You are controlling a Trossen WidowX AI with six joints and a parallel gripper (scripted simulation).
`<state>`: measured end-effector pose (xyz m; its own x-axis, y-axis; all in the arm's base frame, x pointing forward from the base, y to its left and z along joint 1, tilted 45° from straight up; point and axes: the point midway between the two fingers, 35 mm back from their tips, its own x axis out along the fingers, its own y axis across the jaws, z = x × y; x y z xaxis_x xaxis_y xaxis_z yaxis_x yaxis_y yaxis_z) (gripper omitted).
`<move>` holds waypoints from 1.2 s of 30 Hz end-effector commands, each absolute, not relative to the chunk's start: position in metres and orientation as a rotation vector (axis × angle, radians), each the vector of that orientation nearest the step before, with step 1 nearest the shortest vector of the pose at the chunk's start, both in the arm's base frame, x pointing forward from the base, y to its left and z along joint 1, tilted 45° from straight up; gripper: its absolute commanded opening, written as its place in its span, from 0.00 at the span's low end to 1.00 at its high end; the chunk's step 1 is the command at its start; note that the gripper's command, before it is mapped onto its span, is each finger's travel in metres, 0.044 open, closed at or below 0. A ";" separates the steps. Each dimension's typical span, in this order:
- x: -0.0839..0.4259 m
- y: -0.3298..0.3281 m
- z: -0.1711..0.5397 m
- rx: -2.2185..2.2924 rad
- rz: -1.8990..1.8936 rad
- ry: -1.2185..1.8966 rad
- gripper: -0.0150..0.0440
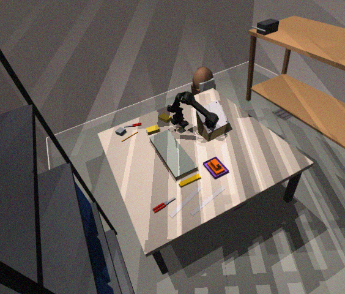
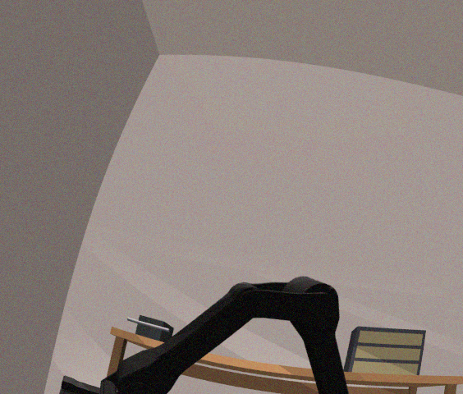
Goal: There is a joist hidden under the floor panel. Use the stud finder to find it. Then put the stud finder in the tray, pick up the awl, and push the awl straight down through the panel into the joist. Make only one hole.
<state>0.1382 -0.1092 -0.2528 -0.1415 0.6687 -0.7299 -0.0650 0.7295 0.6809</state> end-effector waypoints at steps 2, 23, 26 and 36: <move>0.138 -0.108 -0.252 0.509 0.681 1.596 0.47; 0.147 -0.174 -0.189 0.507 0.677 1.599 0.25; 0.146 -0.190 -0.169 0.508 0.677 1.600 0.25; 0.152 -0.202 -0.167 0.254 0.731 1.614 0.25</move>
<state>0.1480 -0.1975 -0.1682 -0.1618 0.6200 -0.7678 -0.1395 0.7558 0.6397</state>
